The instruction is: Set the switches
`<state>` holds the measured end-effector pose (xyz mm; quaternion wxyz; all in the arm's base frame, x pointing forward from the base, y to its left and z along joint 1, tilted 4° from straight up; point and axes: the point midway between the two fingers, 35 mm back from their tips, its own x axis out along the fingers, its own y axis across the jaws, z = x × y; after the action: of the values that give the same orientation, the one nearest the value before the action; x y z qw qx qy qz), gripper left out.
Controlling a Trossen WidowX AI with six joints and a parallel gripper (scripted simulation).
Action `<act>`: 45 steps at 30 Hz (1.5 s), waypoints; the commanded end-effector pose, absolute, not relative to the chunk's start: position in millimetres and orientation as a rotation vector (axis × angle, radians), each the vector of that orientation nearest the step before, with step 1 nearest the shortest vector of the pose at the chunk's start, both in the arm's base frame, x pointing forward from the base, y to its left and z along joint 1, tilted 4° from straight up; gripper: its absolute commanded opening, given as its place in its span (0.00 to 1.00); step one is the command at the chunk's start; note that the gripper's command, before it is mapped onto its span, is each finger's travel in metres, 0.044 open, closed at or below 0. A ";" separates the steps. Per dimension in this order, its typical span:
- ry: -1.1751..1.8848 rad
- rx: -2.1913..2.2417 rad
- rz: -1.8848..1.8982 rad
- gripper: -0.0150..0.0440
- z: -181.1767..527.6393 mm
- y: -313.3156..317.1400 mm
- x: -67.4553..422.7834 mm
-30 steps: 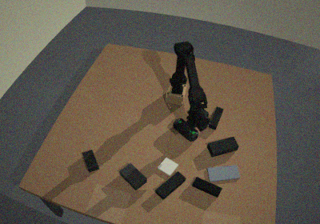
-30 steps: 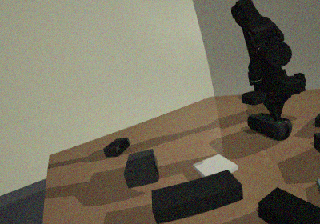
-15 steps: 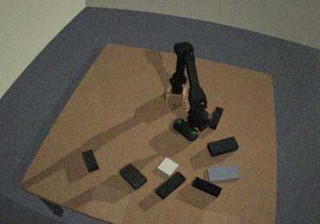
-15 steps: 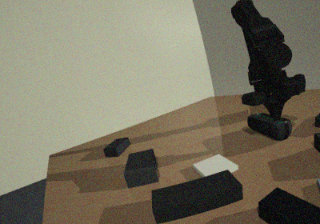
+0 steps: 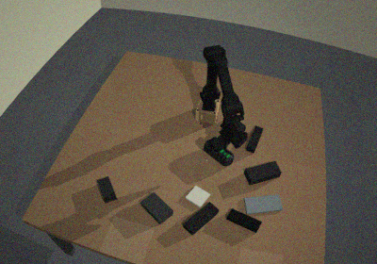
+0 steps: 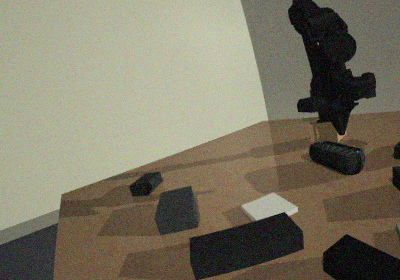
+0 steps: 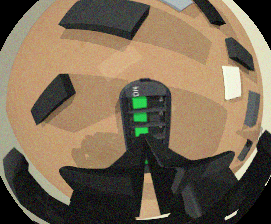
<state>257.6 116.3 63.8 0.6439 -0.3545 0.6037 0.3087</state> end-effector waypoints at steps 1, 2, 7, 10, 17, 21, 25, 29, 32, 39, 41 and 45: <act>1.372 -0.813 0.707 0.25 68.1 95.1 248.2; 1.372 -0.814 0.708 0.25 68.2 93.6 247.4; 1.372 -0.814 0.708 0.25 69.3 92.3 248.9; 1.372 -0.814 0.708 0.25 69.4 92.1 249.1; 1.372 -0.814 0.708 0.25 69.4 92.1 249.1; 1.375 -0.813 0.706 0.25 68.6 92.1 249.2; 1.372 -0.814 0.709 0.25 65.0 95.8 244.9; 1.374 -0.812 0.711 0.25 40.5 113.8 218.7; 1.374 -0.811 0.711 0.25 36.3 116.3 213.8; 1.374 -0.811 0.711 0.25 36.3 116.3 213.8; 1.386 -0.818 0.716 0.25 34.3 115.3 213.0; 1.386 -0.818 0.716 0.25 34.8 115.6 213.3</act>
<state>213.1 115.4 34.5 0.6371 -0.3579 0.6065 0.3134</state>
